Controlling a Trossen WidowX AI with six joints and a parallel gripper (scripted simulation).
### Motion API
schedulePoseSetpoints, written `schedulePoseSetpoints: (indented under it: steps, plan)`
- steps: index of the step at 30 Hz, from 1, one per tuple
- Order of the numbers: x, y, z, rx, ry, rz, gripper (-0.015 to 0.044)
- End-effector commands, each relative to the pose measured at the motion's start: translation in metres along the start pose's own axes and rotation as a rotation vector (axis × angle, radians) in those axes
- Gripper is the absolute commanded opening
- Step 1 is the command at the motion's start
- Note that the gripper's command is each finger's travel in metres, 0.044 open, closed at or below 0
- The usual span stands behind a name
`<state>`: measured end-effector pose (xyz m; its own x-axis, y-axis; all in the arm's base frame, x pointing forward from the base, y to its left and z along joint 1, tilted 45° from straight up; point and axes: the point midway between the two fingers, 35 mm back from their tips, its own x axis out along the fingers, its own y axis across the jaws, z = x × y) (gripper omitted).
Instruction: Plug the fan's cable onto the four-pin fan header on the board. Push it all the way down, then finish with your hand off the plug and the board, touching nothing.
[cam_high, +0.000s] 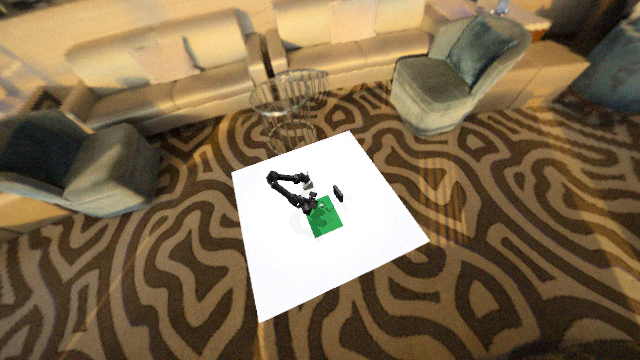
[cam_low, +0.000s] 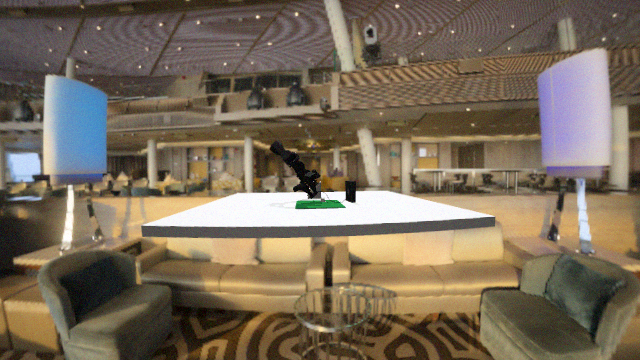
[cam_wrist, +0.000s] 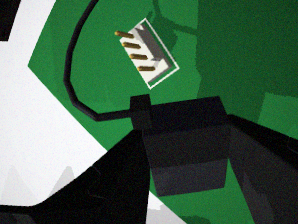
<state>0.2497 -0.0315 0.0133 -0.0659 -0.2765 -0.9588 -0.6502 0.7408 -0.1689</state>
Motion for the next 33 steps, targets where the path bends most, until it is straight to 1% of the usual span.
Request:
schedulePoseSetpoints:
  steps: [1,17,33]
  plan:
    - [0.0007,0.0006,-0.0002,-0.007,-0.069,0.027,0.0000]
    - [0.0061,0.0001,-0.0010,-0.034,-0.302,0.092,0.0000]
    - [0.0034,-0.0044,-0.0020,-0.080,-0.548,0.074,0.0000]
